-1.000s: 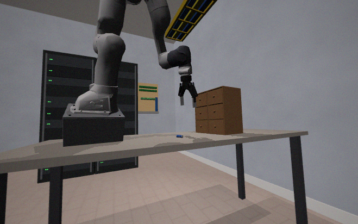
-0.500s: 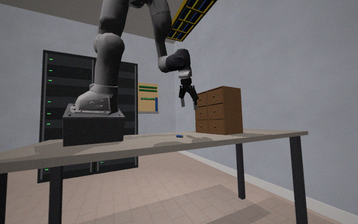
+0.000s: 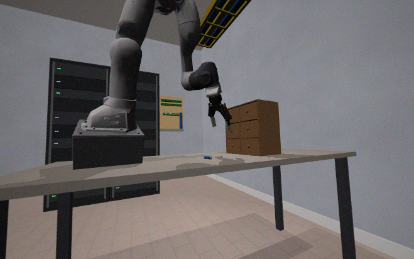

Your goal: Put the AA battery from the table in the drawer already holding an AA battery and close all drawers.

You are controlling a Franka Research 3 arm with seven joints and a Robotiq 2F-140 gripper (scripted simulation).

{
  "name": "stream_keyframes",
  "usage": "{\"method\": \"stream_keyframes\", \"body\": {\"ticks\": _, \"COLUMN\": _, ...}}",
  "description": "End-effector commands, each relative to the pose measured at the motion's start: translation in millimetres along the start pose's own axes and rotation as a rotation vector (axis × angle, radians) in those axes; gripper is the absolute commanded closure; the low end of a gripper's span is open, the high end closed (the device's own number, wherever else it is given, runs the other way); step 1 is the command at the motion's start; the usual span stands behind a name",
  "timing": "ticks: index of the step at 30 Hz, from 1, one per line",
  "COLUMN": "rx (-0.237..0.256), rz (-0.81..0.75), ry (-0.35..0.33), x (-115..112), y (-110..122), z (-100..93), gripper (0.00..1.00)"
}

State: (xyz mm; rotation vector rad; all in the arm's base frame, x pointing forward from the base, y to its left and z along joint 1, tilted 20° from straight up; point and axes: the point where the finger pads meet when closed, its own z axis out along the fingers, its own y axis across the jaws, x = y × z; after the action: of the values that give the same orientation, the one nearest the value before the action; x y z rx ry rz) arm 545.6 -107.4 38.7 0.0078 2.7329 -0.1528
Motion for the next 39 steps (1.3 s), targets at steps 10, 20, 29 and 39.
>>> {"method": "stream_keyframes", "body": {"ticks": 10, "rx": 0.059, "rz": -0.029, "ry": -0.228, "x": -23, "y": -30, "z": 9.1, "gripper": 0.0}}
{"method": "stream_keyframes", "body": {"ticks": 20, "rx": 0.19, "rz": -0.048, "ry": -0.344, "x": -14, "y": -70, "z": 5.1, "gripper": 0.0}}
{"method": "stream_keyframes", "body": {"ticks": 29, "rx": 0.26, "rz": -0.064, "ry": -0.383, "x": -7, "y": -89, "z": -0.8, "gripper": 0.0}}
{"method": "stream_keyframes", "body": {"ticks": 39, "rx": 0.26, "rz": -0.064, "ry": -0.383, "x": -7, "y": -89, "z": -0.8, "gripper": 0.8}}
